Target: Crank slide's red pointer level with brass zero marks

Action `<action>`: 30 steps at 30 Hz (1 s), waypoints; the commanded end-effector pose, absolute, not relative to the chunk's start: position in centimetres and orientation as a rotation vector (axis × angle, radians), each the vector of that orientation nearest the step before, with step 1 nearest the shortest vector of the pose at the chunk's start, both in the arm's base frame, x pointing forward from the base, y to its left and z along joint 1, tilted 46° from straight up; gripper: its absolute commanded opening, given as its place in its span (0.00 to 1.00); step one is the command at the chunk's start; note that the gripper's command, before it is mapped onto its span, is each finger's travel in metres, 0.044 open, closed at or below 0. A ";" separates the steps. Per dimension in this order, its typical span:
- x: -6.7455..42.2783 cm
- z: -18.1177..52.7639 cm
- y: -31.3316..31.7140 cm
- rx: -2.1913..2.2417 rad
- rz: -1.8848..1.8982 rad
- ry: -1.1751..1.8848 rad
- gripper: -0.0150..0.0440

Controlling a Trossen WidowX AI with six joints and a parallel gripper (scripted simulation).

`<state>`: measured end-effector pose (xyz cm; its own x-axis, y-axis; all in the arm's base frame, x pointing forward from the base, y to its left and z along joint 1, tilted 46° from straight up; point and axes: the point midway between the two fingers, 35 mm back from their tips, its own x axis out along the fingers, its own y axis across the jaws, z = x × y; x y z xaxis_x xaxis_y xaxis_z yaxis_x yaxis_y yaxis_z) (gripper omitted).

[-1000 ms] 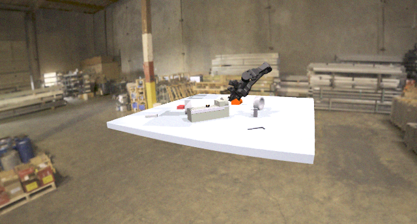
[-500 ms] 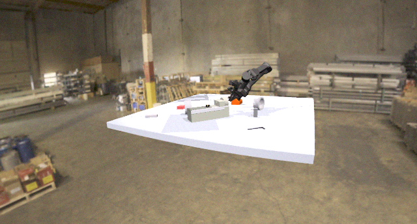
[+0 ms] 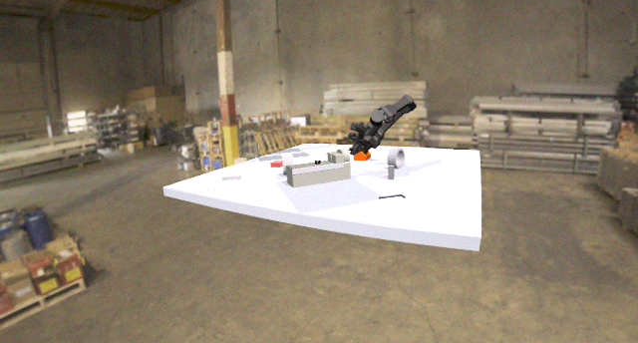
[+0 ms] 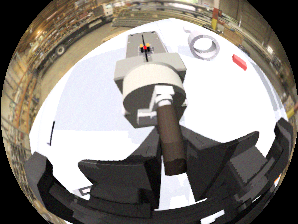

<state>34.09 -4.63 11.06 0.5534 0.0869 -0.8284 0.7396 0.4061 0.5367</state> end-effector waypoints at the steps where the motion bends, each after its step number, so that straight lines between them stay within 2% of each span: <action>1: 34.7 11.7 -4.4 1.095 -0.473 0.900 0.25; 30: 35.6 12.0 -3.6 1.096 -0.473 0.899 0.25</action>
<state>34.97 -4.10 11.58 0.5599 0.0839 -0.8243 0.7371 0.4039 0.5417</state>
